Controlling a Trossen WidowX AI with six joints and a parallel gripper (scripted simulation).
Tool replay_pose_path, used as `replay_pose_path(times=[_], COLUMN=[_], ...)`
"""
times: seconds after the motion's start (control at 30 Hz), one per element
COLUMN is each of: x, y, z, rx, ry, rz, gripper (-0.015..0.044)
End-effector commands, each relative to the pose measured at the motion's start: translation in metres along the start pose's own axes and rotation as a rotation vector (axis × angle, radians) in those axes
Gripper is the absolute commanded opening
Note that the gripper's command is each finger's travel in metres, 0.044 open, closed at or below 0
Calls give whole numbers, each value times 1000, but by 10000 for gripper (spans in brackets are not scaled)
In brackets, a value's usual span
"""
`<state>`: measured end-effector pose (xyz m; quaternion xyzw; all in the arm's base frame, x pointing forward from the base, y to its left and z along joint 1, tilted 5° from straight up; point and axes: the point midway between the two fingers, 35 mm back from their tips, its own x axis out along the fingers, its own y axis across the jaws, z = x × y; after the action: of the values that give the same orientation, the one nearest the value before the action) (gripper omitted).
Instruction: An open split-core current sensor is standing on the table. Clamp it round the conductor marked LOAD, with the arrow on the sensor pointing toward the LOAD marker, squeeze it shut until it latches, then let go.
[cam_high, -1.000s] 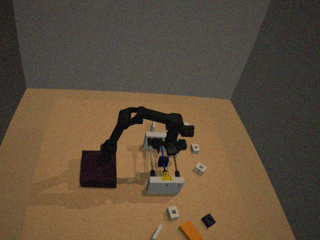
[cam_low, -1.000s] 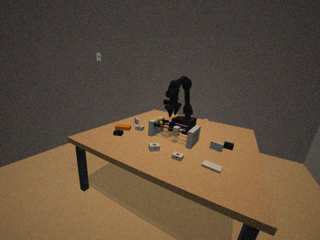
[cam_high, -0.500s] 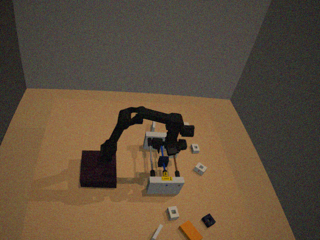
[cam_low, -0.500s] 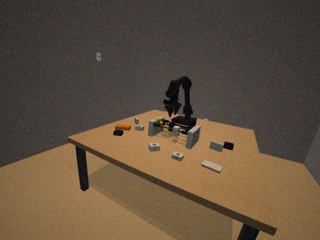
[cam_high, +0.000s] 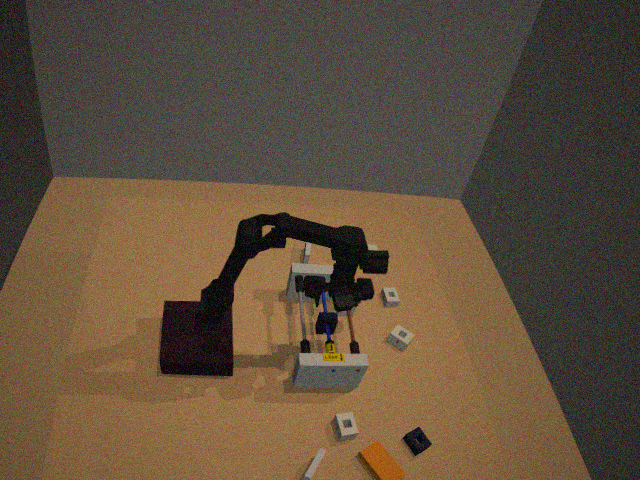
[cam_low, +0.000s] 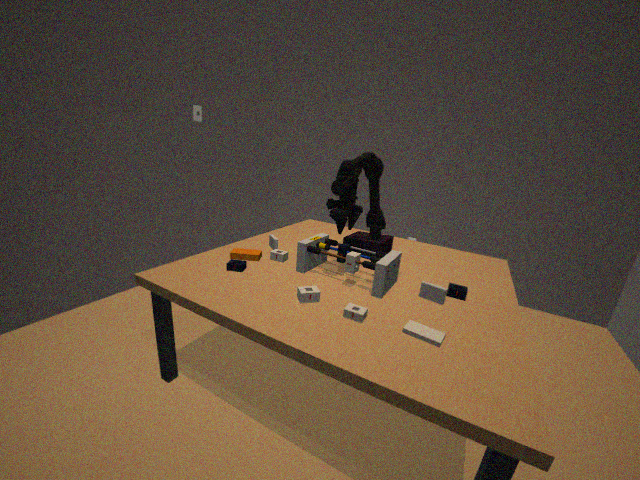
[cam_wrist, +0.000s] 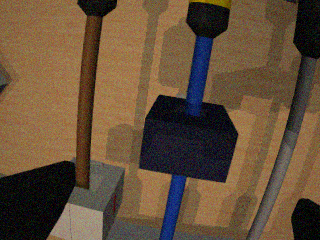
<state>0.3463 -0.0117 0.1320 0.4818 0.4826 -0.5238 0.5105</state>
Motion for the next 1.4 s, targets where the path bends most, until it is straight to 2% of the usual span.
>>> replay_pose_path(times=[0.0,0.1,0.3,0.47,0.63,0.73,0.97,1.2,1.37], x=[-1,2,9,12,13,12,10,6,3], y=[0,-4,-19,-32,-46,-54,-67,-81,-89], z=[0,8,37,59,80,91,108,124,132], rx=[5,-105,-529,-875,-1212,-1384,-1654,-1908,-2076], ry=[3,41,192,265,256,206,50,-202,-401], rz=[2,1,84,237,442,573,768,924,979], gripper=[440,440,440,440,440,440,440,440,440])
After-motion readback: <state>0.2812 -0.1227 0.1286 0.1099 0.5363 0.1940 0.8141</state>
